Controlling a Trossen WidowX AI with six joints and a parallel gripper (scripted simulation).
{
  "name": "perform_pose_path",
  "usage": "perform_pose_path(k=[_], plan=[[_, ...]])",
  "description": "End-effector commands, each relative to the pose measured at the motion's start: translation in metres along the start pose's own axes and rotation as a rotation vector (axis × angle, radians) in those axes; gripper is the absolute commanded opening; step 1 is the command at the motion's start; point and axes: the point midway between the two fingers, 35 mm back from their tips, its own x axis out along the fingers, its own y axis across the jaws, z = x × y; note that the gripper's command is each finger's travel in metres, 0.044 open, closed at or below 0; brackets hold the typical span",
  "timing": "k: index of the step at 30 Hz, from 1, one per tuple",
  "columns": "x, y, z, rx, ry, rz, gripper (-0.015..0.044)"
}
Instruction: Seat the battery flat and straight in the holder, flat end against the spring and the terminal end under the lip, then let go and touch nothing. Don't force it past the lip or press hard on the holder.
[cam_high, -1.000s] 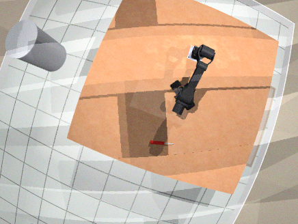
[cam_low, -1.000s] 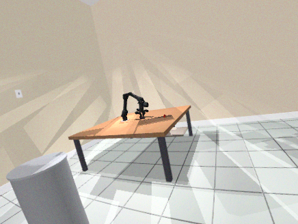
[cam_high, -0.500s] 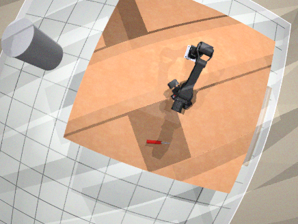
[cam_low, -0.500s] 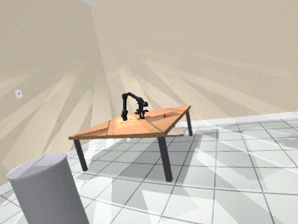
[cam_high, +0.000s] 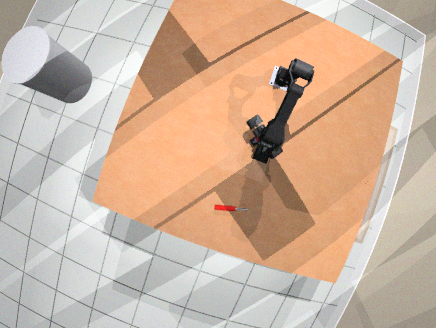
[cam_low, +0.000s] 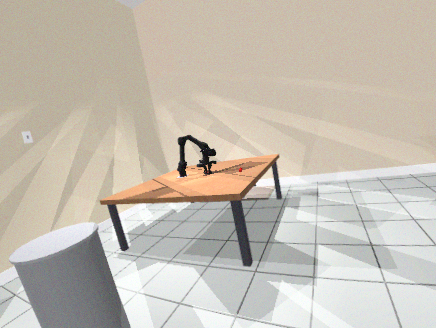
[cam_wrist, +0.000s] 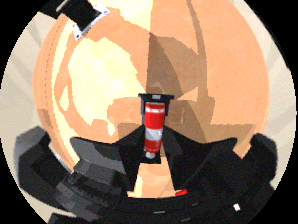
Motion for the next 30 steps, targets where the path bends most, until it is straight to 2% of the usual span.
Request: perform_pose_path(k=[1,15,19,30], plan=[[0.0,0.001,0.004,0.005,0.001,0.001,0.0075],[0.001,0.001,0.004,0.004,0.005,-0.003,0.0075],[0.001,0.001,0.004,0.004,0.005,-0.003,0.0177],[-0.014,0.002,0.005,0.002,0.006,-0.003,0.0177]])
